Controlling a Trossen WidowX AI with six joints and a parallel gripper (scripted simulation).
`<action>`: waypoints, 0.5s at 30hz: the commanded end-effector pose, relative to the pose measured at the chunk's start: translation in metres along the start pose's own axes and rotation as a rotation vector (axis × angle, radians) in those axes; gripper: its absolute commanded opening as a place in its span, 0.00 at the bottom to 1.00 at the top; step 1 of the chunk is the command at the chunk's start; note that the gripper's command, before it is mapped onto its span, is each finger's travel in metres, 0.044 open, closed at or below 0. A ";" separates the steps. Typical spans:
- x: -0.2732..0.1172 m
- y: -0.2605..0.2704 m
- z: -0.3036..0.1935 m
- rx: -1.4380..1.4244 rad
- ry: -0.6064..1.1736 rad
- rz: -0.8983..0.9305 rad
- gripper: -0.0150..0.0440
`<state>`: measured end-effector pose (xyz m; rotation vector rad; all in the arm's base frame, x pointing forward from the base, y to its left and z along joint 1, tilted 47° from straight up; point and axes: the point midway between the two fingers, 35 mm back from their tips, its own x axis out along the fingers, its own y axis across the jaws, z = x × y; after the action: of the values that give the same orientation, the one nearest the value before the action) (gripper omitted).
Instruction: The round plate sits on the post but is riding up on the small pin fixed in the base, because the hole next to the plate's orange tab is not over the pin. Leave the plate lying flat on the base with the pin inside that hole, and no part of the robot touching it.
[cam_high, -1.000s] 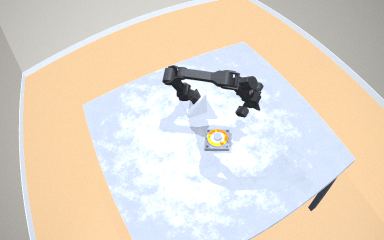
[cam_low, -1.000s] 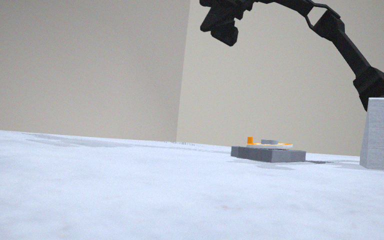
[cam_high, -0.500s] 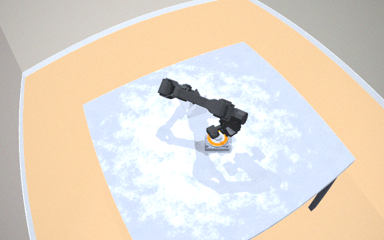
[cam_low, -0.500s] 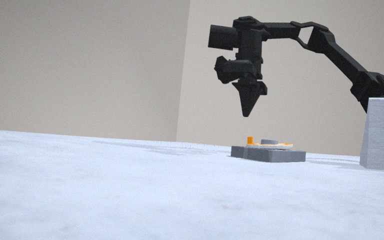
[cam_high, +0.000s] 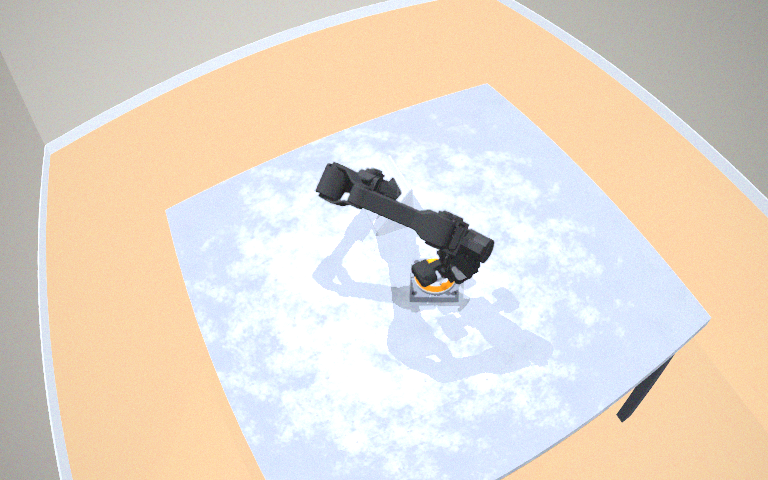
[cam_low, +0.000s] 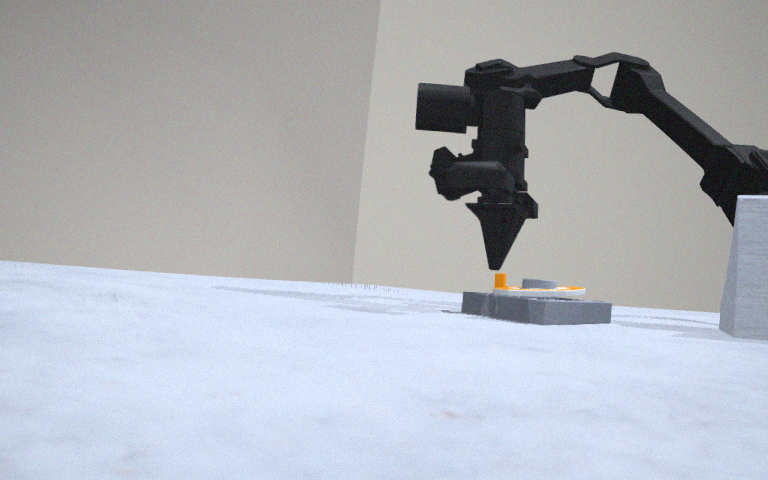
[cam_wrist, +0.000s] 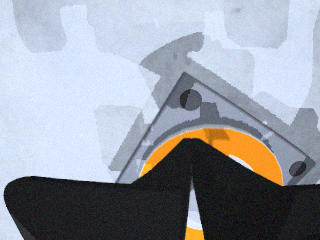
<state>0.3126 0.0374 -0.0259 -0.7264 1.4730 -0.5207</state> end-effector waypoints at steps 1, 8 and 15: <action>0.011 0.001 -0.002 -0.010 -0.002 -0.007 0.25; 0.011 -0.007 0.000 -0.010 -0.002 -0.007 0.25; 0.012 -0.016 0.002 -0.010 -0.002 -0.008 0.25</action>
<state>0.3150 0.0232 -0.0262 -0.7320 1.4763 -0.5152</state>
